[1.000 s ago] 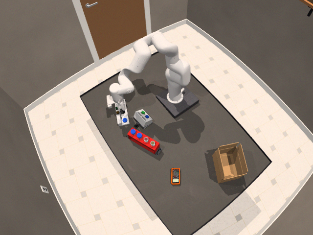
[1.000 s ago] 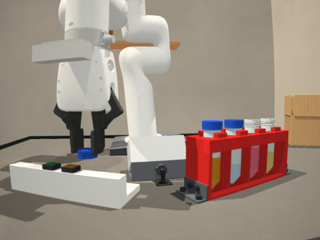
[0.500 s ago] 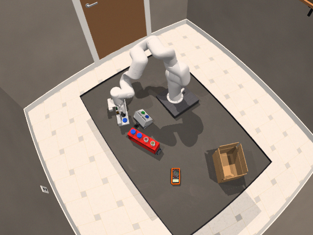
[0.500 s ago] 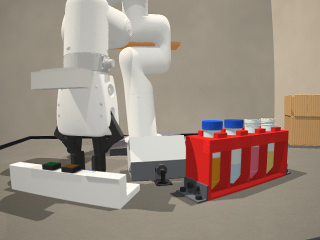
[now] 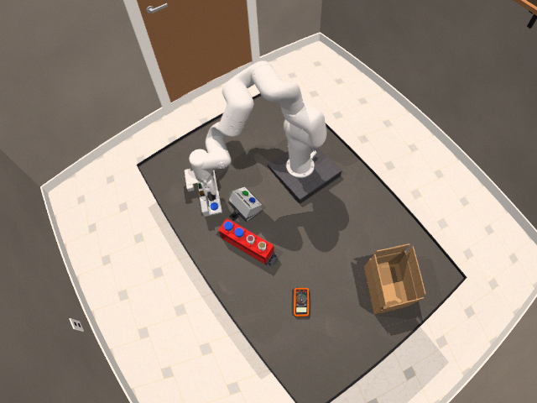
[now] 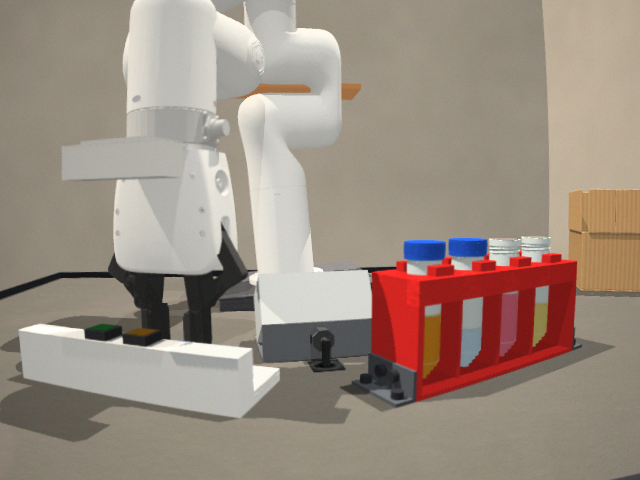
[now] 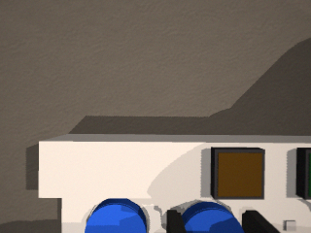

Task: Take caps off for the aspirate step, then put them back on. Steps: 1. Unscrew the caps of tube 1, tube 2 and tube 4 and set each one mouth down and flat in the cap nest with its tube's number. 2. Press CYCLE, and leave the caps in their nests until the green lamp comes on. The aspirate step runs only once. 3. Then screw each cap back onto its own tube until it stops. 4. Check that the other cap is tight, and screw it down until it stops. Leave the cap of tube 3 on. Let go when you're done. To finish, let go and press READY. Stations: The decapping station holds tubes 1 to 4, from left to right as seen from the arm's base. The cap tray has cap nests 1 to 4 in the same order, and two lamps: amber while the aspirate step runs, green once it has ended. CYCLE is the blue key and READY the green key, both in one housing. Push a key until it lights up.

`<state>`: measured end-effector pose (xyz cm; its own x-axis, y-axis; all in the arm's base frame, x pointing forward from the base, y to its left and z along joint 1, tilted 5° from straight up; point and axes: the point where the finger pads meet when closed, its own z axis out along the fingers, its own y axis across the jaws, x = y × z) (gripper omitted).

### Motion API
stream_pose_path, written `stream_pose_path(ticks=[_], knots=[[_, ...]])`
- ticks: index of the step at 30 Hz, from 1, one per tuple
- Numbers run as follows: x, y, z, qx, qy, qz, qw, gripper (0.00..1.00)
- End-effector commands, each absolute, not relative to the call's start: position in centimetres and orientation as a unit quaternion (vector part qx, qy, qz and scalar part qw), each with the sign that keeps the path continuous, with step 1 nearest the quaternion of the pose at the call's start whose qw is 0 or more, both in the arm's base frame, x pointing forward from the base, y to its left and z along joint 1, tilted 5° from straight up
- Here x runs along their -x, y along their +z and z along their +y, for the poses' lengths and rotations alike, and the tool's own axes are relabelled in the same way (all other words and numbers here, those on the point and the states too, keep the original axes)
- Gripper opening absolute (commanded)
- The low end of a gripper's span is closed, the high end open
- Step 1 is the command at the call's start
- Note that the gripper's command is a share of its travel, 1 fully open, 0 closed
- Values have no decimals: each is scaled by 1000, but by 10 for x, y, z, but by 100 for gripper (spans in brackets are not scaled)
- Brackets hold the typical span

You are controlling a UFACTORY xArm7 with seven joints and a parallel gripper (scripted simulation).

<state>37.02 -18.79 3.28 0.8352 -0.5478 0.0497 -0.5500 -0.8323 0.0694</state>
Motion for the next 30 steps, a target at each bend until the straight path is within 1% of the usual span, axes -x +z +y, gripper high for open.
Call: stream_pose_path(ticks=[1,30], knots=[[-371,34,-188,-957,16,-287,40,0],[-371,25,-189,-957,16,-287,40,0]])
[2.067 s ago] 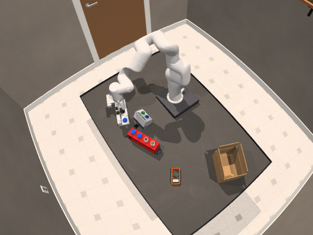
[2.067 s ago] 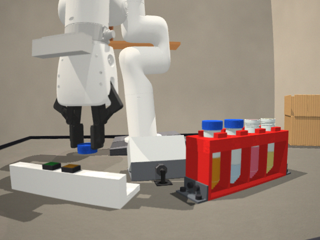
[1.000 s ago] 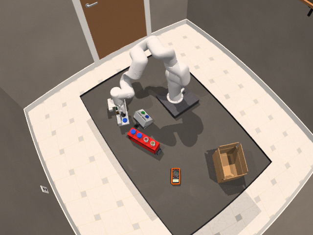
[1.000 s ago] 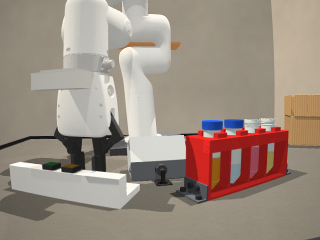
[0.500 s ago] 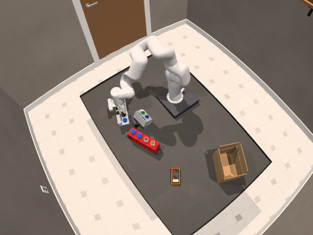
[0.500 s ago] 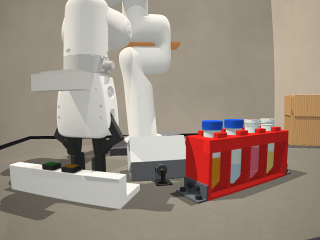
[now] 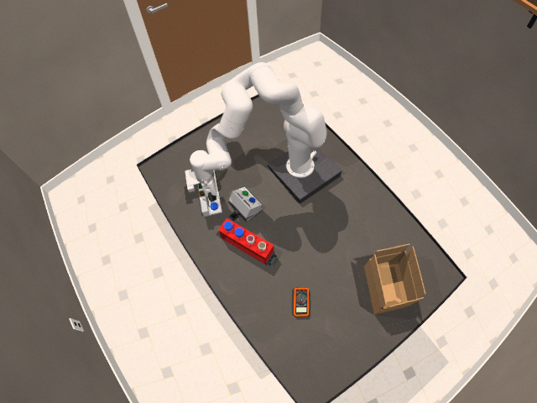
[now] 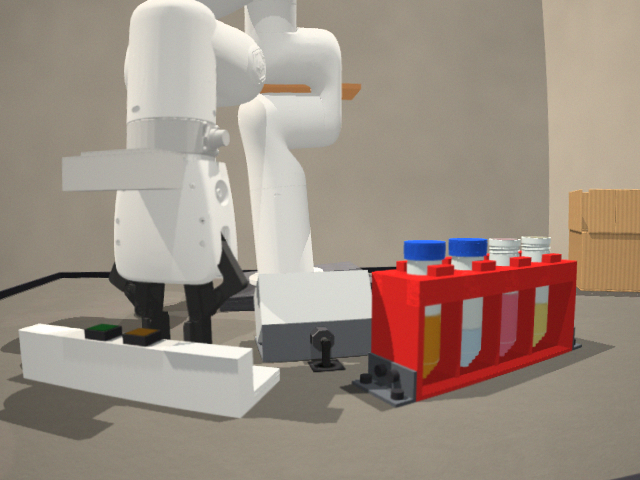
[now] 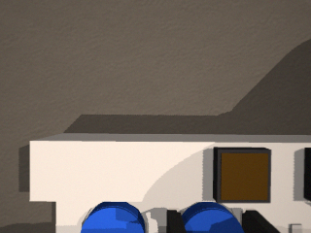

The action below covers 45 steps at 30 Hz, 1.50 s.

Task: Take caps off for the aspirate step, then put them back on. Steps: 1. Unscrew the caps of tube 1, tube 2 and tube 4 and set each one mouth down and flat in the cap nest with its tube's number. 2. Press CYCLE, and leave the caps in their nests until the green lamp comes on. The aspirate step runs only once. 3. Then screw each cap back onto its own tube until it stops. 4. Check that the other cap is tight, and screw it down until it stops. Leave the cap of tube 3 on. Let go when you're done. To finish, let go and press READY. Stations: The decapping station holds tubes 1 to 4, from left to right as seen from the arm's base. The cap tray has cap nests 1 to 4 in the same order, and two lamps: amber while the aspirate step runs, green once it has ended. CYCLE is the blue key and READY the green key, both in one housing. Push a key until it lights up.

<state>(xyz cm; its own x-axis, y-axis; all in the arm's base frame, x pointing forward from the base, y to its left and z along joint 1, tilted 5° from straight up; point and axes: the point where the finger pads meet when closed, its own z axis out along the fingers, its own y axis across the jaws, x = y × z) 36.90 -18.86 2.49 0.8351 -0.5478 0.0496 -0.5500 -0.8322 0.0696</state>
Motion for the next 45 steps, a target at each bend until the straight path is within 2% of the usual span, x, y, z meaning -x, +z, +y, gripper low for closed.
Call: stream_pose_path(ticks=[1,7,8,22,45], knots=[[-371,25,-189,-957,16,-287,40,0],[-371,24,-189,-957,16,-287,40,0],[-371,24,-189,-957,16,-287,40,46],[-371,24,-189,-957,16,-287,40,46],[-370,129,-180,-957,16,-287,40,46]])
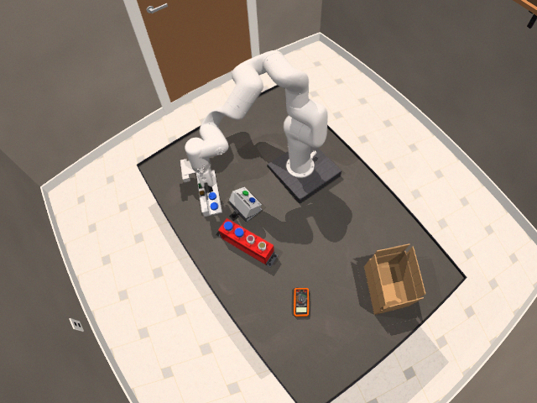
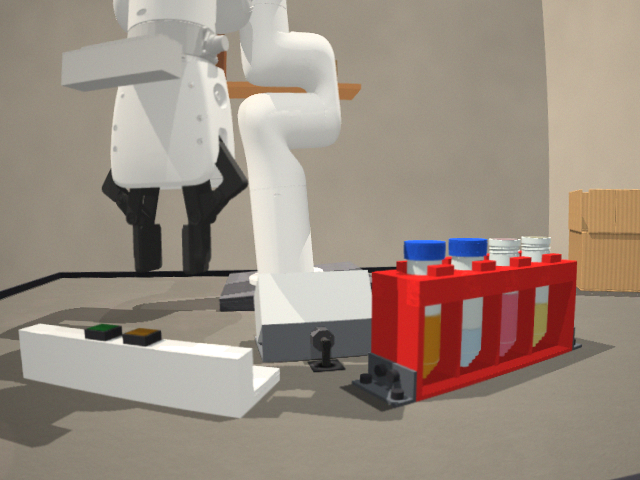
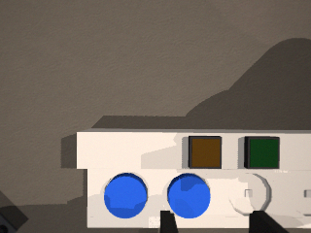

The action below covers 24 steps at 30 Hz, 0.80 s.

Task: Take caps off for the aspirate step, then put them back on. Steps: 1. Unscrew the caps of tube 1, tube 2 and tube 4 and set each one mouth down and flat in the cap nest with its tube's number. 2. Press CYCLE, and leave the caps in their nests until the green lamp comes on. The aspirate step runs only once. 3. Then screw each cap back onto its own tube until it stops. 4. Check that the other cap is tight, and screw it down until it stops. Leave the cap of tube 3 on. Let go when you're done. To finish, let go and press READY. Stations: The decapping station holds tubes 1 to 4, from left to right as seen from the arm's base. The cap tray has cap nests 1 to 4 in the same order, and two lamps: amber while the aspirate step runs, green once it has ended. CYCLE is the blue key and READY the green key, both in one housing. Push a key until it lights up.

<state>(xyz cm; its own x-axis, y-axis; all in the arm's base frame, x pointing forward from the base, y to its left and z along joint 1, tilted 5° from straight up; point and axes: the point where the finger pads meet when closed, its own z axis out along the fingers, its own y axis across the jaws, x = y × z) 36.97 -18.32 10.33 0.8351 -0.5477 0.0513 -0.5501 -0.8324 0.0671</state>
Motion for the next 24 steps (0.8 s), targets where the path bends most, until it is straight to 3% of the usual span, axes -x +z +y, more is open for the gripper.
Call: stream_pose_path(ticks=[1,15,19,24], knots=[[-370,134,-180,-957,16,-287,40,46],[-370,162,-177,-957,16,-287,40,46],[-381,159,-147,-904,22,-426,37,46],[-384,159,-138,-882,24,-470,36,46]])
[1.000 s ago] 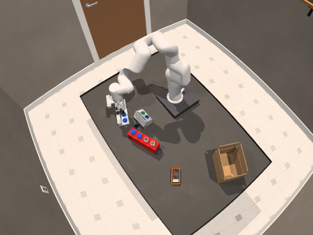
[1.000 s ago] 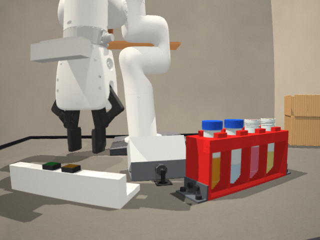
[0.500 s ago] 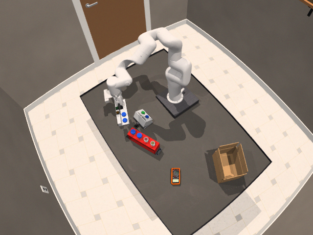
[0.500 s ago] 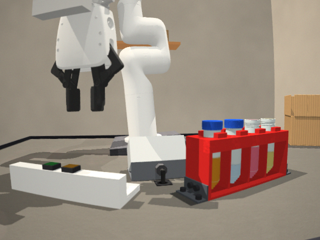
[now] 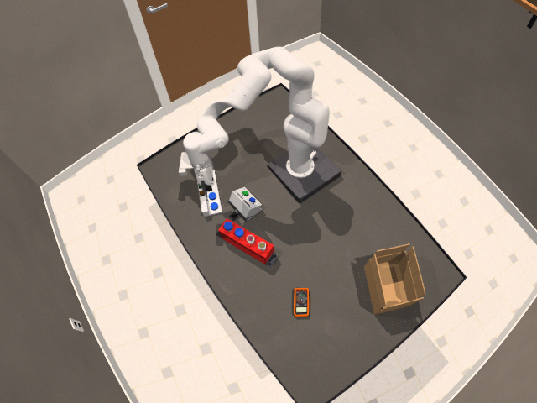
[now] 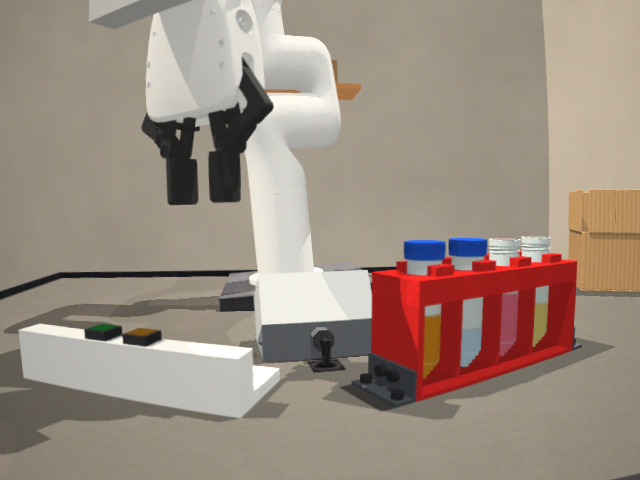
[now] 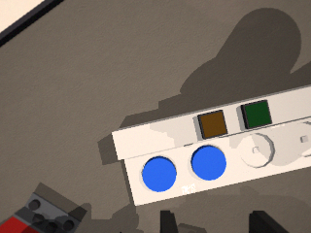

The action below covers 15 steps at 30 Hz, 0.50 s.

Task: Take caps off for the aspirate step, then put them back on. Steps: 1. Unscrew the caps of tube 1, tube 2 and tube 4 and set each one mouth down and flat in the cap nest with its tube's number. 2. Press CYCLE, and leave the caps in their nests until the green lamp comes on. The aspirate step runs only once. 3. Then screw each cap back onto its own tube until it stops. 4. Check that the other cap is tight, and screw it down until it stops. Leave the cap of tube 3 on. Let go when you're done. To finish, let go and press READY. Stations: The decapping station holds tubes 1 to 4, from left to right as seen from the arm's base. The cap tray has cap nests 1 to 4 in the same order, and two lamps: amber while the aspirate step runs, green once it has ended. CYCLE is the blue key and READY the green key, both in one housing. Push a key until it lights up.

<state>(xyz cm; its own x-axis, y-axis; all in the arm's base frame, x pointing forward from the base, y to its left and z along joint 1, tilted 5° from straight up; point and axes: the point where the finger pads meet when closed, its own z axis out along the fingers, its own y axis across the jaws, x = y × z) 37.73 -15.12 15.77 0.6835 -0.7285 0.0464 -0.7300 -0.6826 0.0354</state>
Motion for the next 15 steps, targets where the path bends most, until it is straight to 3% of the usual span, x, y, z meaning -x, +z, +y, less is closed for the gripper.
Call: stream_pose_path(ticks=[1,15], knots=[[-387,158,-130,-856,26,-515,35,46],[-406,153,-76,-684,33,-728,25,46]])
